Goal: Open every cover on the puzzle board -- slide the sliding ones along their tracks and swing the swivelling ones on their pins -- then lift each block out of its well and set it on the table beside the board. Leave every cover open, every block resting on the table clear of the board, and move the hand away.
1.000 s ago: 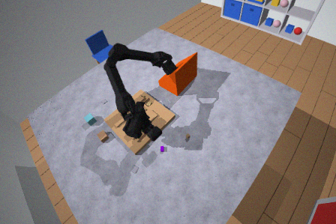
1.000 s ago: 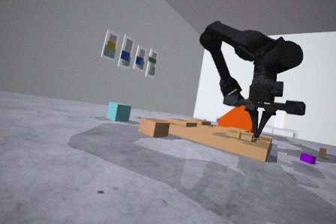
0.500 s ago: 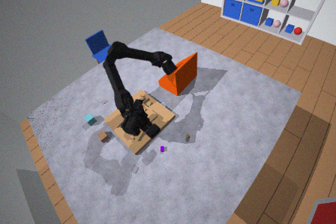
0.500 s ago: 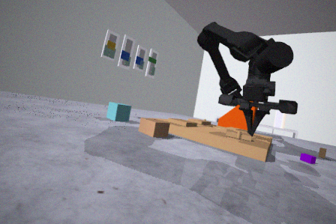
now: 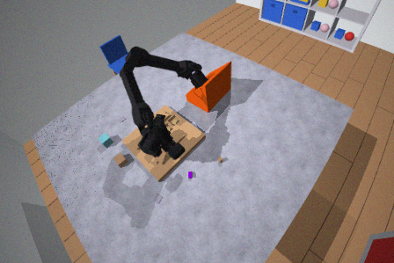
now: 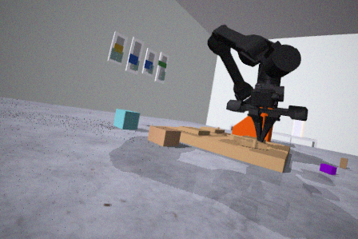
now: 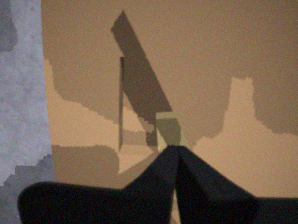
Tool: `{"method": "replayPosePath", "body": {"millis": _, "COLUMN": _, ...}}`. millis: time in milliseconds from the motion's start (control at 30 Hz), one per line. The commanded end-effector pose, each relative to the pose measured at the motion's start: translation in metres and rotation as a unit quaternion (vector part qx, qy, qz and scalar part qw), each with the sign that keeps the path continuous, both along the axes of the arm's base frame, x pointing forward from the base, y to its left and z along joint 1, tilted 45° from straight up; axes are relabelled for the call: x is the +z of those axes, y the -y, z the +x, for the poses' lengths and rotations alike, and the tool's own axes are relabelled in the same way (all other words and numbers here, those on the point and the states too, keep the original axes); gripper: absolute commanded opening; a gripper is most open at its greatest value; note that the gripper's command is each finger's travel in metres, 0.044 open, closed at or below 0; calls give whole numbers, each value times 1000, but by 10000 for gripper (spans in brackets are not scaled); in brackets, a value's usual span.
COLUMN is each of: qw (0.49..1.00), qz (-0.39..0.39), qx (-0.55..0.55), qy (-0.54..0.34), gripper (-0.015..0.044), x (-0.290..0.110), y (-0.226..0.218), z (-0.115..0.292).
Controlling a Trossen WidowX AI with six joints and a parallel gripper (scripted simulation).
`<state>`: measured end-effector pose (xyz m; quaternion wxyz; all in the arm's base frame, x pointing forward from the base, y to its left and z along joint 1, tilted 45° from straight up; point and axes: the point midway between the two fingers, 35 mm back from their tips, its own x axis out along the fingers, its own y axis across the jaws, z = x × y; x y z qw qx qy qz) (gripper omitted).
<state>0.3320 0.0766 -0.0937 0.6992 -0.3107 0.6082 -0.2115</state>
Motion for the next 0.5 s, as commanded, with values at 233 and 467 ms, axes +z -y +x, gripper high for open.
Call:
{"method": "replayPosePath", "body": {"millis": 233, "qw": 1000, "qz": -5, "qx": 1, "qy": 0, "gripper": 0, "x": 9, "y": 10, "z": 2}}
{"method": "replayPosePath", "body": {"millis": 467, "qw": 1000, "qz": -5, "qx": 1, "qy": 0, "gripper": 0, "x": 15, "y": 16, "z": 5}}
